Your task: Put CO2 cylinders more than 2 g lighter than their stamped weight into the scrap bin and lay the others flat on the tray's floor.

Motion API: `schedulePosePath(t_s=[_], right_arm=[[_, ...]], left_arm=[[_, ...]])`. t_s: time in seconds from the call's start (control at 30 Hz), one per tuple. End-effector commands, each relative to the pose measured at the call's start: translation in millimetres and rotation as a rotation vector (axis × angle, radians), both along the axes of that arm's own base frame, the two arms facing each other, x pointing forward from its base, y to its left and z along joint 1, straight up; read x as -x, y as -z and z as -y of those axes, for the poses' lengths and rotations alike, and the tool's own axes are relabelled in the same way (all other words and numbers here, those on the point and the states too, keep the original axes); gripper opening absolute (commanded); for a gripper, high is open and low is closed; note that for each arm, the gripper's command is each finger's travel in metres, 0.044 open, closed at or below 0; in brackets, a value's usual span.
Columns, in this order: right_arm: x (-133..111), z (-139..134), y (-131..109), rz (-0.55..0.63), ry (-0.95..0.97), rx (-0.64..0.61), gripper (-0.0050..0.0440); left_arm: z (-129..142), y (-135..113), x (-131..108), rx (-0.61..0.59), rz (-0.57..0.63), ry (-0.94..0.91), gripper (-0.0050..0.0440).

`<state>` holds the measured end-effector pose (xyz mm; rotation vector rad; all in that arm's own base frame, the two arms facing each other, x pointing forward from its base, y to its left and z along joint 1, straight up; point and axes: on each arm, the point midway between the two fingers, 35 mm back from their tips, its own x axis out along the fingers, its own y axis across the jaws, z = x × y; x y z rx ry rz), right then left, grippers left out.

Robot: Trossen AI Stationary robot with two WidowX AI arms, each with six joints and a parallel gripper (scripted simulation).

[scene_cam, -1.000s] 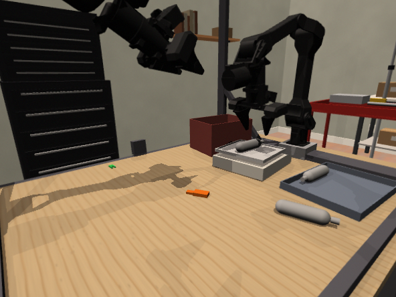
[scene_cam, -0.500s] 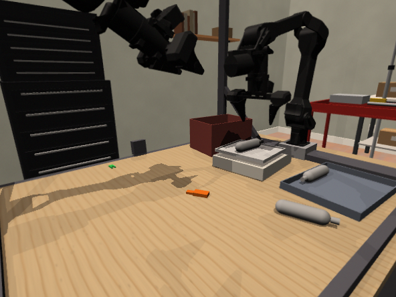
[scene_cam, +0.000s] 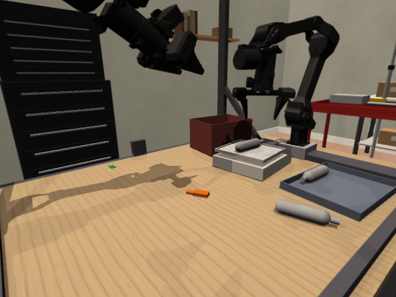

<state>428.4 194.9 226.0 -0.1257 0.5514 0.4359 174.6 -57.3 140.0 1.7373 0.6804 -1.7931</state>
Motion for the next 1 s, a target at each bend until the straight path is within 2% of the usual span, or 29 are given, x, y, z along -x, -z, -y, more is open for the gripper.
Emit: schedulePosePath(t_s=[0.0,0.27,0.33,0.53,0.83,0.9,0.97], right_arm=[[0,0,-12,0.027,0.001,-0.012,0.0440],[0,0,-12,0.027,0.001,-0.012,0.0440],[0,0,-12,0.027,0.001,-0.012,0.0440],[0,0,-12,0.027,0.001,-0.012,0.0440],[0,0,-12,0.027,0.001,-0.012,0.0440],[0,0,-12,0.027,0.001,-0.012,0.0440],[0,0,-12,0.027,0.001,-0.012,0.0440]], left_arm=[[0,-2,10,-0.010,0.045,-0.176,0.0440],[1,0,26,0.022,0.090,-0.526,0.0440],[1,0,26,0.022,0.090,-0.526,0.0440],[1,4,39,0.071,0.118,-0.829,0.0440],[0,11,53,0.156,0.131,-1.199,0.0440],[0,11,53,0.156,0.131,-1.199,0.0440],[-1,13,56,0.186,0.125,-1.327,0.0440]])
